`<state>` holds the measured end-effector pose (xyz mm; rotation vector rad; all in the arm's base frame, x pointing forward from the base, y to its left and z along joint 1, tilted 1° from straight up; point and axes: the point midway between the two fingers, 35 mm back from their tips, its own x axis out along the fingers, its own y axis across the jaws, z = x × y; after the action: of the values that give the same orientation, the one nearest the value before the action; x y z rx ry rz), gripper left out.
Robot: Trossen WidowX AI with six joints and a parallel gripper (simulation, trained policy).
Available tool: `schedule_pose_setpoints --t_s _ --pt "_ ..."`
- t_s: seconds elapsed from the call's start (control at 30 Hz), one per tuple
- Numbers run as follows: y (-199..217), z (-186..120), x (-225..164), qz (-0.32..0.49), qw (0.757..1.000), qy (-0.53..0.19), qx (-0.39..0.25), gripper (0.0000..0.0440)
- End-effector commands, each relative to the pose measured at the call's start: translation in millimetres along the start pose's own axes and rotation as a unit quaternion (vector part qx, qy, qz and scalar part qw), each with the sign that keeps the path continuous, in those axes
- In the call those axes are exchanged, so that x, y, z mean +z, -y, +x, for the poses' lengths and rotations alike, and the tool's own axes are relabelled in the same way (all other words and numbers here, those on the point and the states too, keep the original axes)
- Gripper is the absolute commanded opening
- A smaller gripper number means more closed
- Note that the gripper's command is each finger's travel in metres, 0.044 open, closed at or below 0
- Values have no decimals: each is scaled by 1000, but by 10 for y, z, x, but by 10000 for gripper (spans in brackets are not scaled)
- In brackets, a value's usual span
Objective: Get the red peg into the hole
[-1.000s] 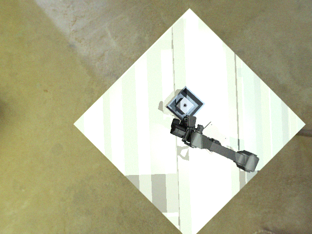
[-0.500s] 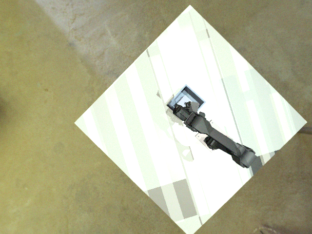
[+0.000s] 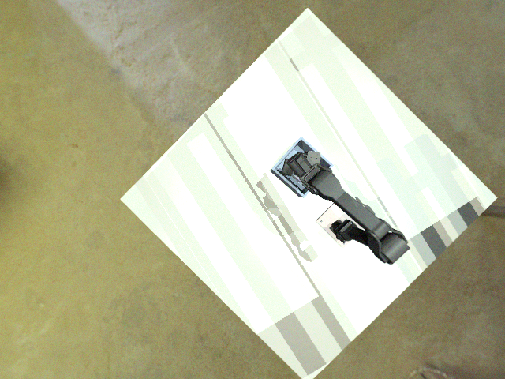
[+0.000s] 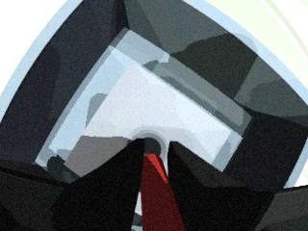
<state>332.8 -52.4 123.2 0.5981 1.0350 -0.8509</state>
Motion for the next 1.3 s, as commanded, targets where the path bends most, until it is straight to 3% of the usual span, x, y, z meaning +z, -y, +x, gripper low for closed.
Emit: schedule_pose_setpoints --t_s 0.0,0.2,0.4,0.77,0.93,1.07,1.2,1.27 --pt "-4 114 10 -21 1000 -11 4 0" --pt "-6 277 -31 -53 998 -33 8 20" --pt "-11 391 -45 -67 996 -55 9 162" --pt "-179 268 204 -97 993 -62 25 217" --pt "-279 201 274 -99 992 -76 29 262" --pt "-374 143 322 -99 991 -88 32 324" --pt "-482 78 351 -98 989 -102 38 423" --pt "-557 10 366 -95 988 -110 48 440"
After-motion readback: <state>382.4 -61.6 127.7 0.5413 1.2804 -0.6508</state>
